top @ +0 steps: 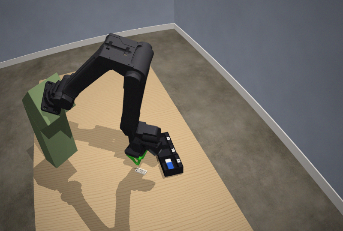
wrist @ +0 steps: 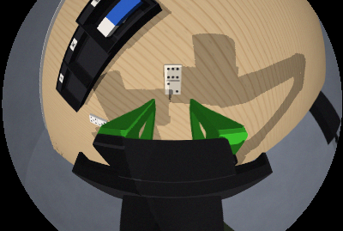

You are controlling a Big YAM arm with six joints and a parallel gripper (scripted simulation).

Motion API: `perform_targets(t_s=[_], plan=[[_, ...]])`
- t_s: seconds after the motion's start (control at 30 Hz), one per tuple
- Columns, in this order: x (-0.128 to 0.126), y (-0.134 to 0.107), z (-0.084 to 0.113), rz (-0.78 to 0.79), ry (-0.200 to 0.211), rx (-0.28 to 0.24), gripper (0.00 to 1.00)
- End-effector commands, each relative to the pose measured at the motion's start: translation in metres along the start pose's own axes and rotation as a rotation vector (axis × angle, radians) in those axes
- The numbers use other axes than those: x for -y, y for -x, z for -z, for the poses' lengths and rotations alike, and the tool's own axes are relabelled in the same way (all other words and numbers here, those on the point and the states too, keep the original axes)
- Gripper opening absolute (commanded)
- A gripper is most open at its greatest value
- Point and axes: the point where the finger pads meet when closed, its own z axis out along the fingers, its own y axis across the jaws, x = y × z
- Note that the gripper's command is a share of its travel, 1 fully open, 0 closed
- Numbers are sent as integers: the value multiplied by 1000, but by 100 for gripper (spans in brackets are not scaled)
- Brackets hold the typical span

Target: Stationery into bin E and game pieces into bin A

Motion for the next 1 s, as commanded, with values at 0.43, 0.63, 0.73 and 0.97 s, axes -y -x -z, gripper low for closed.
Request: perform_targets(t_s=[0.43, 0.63, 0.73, 0.97], plan=[[10, -3, 5, -10, -7, -10, 40], [6, 1, -11, -3, -4, 1, 40], [6, 0, -23, -2, -4, 1, 40], [7, -3, -47, -2, -5, 1, 40]])
